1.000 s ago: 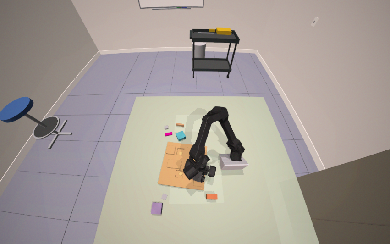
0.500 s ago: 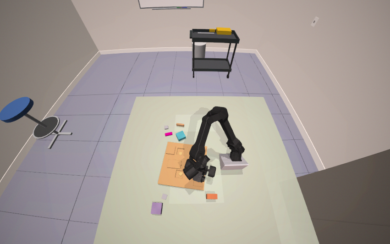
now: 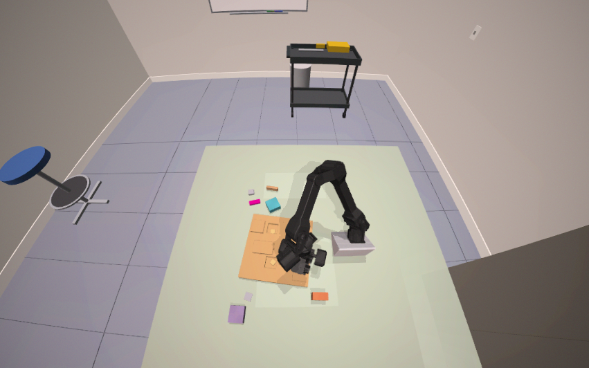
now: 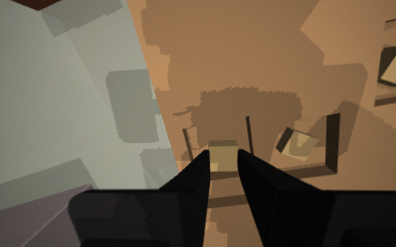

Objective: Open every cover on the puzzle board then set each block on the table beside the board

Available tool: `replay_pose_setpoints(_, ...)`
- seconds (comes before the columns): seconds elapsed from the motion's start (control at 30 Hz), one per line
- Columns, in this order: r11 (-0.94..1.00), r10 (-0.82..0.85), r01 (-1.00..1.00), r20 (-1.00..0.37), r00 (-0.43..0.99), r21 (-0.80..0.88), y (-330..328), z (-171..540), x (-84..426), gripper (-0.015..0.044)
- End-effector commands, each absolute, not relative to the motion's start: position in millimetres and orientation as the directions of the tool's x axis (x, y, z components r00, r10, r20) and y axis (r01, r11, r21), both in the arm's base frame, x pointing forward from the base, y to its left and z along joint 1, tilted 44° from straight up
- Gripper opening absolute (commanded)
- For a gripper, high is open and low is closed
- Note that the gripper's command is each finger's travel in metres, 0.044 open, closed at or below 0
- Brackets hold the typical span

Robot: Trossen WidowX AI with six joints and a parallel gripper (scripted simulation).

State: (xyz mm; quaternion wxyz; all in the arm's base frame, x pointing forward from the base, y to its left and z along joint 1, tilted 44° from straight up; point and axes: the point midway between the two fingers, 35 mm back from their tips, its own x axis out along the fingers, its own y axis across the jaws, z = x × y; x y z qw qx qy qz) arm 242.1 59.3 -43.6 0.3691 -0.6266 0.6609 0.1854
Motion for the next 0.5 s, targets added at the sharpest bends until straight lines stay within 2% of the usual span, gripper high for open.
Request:
replay_pose_setpoints(0.0, 0.150, -0.689, -0.964, -0.723, 0.058, -0.220, 64, -40, 242, 0.0080)
replay_pose_setpoints(0.47, 0.148, -0.690, -0.965, -0.722, 0.057, -0.218, 76, -27, 241, 0.0080)
